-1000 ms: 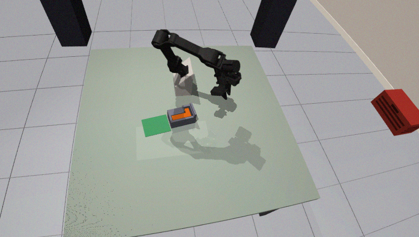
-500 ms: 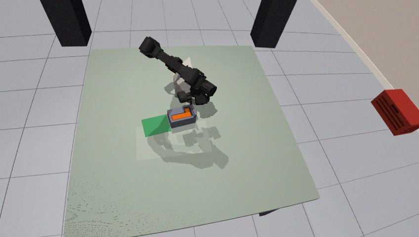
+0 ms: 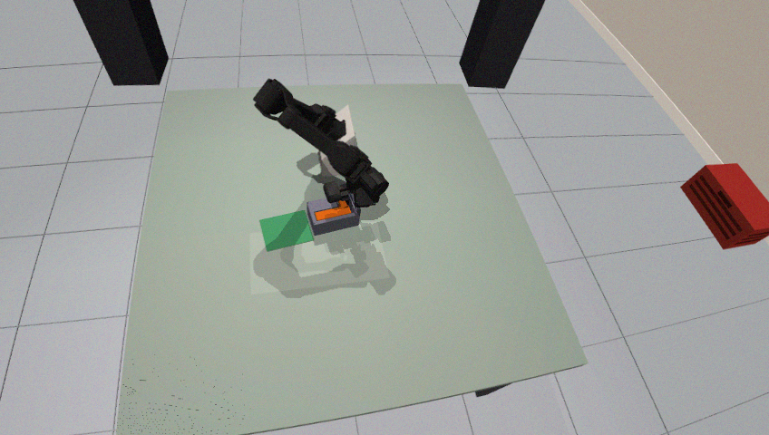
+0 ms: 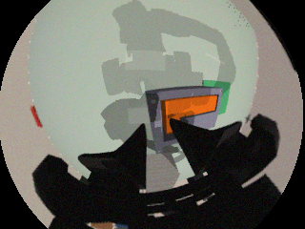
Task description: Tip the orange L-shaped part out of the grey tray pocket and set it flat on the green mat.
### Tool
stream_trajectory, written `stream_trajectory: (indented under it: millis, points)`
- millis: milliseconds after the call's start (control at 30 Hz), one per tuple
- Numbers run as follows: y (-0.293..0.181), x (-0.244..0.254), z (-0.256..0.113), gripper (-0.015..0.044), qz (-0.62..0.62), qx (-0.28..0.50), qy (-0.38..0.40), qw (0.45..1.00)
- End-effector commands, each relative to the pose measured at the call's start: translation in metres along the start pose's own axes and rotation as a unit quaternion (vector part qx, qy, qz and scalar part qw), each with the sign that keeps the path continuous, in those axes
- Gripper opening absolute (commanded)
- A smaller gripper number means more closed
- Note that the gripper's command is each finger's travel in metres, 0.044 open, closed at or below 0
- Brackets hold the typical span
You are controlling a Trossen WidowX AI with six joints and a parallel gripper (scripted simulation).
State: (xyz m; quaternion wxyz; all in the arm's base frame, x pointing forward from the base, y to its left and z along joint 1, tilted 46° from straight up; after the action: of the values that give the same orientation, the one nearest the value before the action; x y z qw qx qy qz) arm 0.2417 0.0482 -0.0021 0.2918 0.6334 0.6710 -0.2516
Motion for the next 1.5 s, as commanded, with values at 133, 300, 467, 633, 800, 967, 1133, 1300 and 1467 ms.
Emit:
stream_trajectory:
  millis: [133,300,467,633,800,967,1133,1300,1467]
  points:
    - [0.001,0.000,0.008,0.0180,-0.001,-0.005,0.000,1.000]
    - [0.001,0.000,0.016,0.0180,-0.001,-0.005,0.000,1.000]
    - [0.001,0.000,0.024,0.0180,-0.001,-0.005,-0.001,1.000]
    - [0.001,0.000,0.032,0.0180,-0.001,-0.005,-0.001,1.000]
    - [0.001,0.000,0.038,0.0180,-0.001,-0.005,-0.002,1.000]
    - [0.001,0.000,0.038,0.0180,-0.001,-0.005,-0.002,1.000]
    - [0.001,0.001,0.036,0.0180,-0.001,-0.006,0.003,1.000]
    - [0.001,0.001,0.036,0.0180,-0.001,-0.006,0.003,1.000]
    - [0.000,0.006,0.031,0.0180,-0.001,-0.006,0.001,1.000]
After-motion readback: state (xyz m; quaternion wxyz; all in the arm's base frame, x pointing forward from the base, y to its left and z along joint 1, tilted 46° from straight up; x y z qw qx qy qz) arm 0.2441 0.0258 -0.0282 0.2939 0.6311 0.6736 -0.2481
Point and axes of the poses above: the point midway between the two fingers, 35 mm back from their tips, its own z axis out along the fingers, its own x axis across the jaws, y = z × x, the point moved 6 cm from there along -z, back along the fingers, and after that the axes turned 11 degrees about z, right-handed, at the moved point
